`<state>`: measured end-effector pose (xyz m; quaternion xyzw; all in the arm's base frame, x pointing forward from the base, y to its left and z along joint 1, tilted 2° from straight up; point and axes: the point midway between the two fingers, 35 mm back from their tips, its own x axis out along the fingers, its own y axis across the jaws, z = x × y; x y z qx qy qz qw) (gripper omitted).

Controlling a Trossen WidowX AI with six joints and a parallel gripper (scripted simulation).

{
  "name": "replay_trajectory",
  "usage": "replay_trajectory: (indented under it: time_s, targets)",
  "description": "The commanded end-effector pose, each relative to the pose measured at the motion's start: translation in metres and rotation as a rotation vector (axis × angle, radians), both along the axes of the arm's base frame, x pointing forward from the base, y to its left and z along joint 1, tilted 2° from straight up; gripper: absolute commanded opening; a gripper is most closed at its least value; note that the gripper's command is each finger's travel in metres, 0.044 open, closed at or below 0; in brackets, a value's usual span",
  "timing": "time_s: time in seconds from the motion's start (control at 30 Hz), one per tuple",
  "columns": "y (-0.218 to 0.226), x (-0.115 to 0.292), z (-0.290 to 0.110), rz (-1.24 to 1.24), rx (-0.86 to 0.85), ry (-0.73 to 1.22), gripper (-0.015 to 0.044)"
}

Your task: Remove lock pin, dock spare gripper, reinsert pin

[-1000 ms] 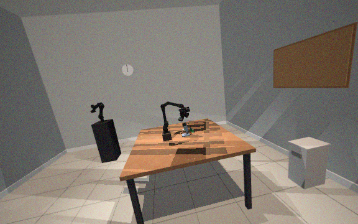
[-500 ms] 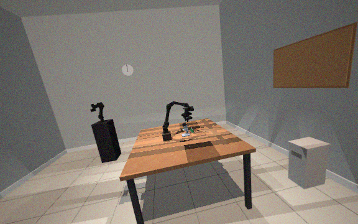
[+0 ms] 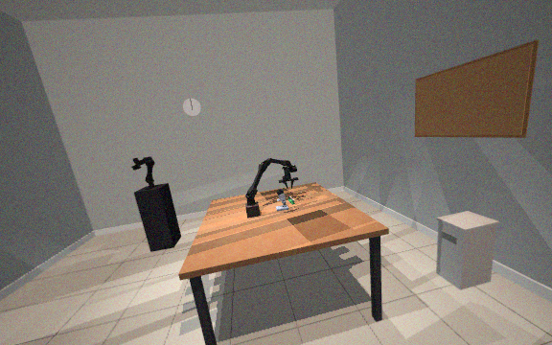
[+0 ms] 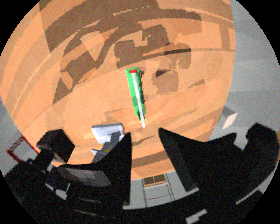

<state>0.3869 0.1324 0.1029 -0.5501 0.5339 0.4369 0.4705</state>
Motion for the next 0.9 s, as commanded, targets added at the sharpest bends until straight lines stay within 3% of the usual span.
replay_trajectory:
  time_s: [0.0,0.23,0.6,0.87]
  targets:
    - [0.003,0.007,0.002,0.103,-0.046,-0.004,0.0180]
    - [0.007,0.003,-0.002,0.103,-0.045,-0.003,0.0180]
    - [0.010,0.006,-0.070,0.103,-0.045,-0.003,0.0180]
    - [0.010,0.007,-0.080,0.103,-0.045,-0.003,0.0180]
